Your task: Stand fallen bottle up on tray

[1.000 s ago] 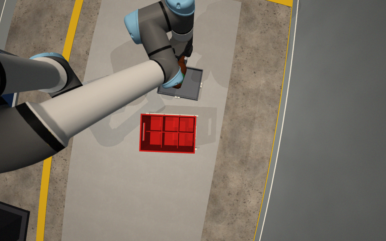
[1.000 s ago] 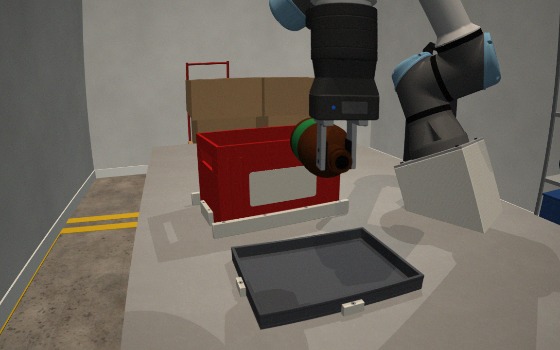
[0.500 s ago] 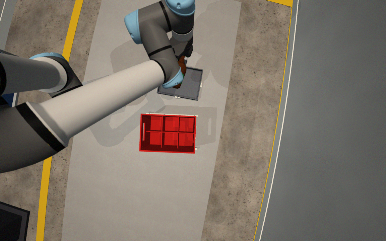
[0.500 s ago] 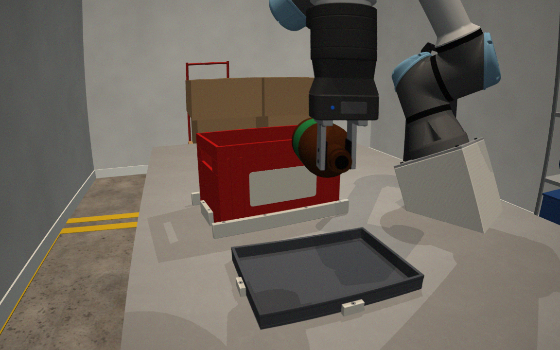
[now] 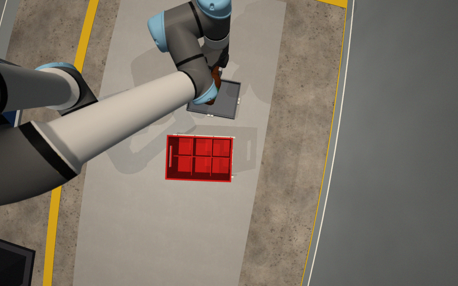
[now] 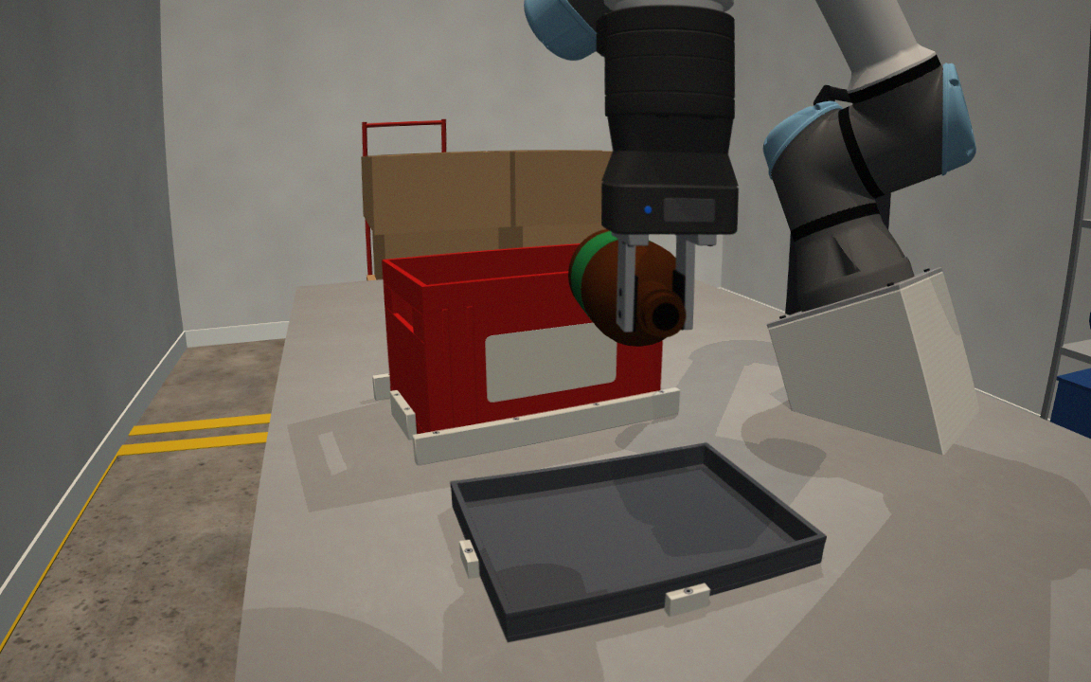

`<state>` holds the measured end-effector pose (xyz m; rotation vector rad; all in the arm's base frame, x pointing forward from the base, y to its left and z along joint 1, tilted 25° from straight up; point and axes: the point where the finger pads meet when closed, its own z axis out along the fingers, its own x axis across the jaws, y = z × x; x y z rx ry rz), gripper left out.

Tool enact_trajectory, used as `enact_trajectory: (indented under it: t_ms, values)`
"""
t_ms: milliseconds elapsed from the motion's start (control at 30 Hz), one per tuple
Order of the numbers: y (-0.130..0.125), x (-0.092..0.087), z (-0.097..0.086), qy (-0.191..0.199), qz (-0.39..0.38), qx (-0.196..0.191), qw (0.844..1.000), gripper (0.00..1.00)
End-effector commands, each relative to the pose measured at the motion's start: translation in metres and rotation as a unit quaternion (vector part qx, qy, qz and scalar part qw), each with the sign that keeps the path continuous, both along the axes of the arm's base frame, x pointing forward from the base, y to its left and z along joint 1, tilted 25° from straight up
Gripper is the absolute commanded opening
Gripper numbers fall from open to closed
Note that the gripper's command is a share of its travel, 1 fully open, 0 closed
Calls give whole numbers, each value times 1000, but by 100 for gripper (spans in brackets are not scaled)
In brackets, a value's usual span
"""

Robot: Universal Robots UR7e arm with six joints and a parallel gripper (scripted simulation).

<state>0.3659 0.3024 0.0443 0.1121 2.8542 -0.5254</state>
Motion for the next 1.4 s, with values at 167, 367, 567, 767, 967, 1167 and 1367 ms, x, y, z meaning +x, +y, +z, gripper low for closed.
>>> enact_trajectory:
  t_ms: [167,367,567,767,967,1167,1367]
  values:
    - [0,0,0,-1,0,0,1000,0]
    - [0,0,0,-1,-2,1,1000,0]
    - [0,0,1,-10,-25,6,1000,0]
    - [0,0,1,-27,-67,17,997,0]
    - [0,0,1,-38,-94,23,995,0]
    - [0,0,0,-47,-116,28,992,0]
    - [0,0,0,-47,-118,29,991,0]
